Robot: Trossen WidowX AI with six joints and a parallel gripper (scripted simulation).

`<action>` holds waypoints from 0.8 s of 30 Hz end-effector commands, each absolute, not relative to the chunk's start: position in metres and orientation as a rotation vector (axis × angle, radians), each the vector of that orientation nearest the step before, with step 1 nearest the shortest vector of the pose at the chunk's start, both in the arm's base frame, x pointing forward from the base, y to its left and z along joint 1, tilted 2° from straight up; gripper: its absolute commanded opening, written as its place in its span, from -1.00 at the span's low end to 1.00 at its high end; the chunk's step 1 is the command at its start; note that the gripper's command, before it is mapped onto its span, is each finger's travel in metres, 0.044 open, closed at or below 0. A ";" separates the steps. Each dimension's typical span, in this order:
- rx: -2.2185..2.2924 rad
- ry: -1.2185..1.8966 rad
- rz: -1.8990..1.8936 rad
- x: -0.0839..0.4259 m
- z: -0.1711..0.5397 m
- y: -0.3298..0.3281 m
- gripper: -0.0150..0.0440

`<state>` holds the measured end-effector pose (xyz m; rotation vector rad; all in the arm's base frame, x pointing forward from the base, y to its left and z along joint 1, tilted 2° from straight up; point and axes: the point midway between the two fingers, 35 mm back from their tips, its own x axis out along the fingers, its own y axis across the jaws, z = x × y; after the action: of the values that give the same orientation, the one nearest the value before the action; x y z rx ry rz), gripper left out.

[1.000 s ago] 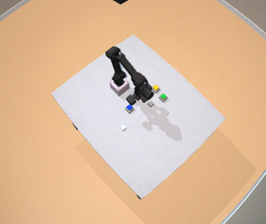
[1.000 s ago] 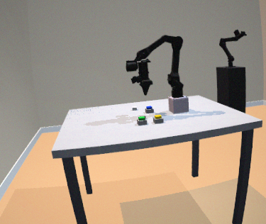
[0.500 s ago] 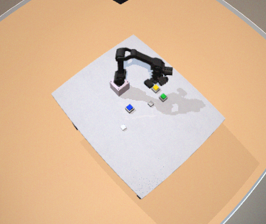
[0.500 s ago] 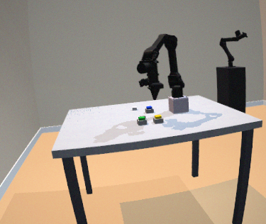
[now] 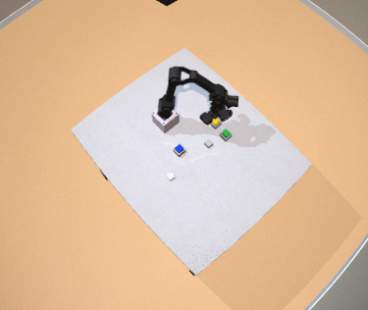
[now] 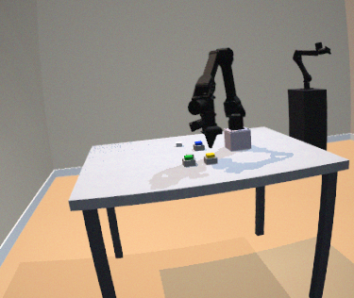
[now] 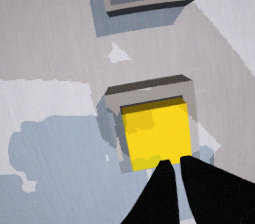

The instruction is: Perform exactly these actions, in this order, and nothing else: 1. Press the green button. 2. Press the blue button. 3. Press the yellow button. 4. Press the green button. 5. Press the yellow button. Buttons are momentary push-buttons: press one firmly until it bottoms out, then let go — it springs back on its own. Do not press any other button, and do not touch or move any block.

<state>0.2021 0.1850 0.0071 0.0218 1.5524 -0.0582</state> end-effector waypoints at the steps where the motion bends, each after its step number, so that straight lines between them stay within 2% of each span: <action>1: 0.034 1.541 -0.053 0.205 0.005 0.187 -0.42; 24: 0.034 1.541 -0.054 0.205 -0.026 0.187 -0.42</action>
<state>0.2054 0.1872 -0.0239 0.0334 1.5402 -0.0507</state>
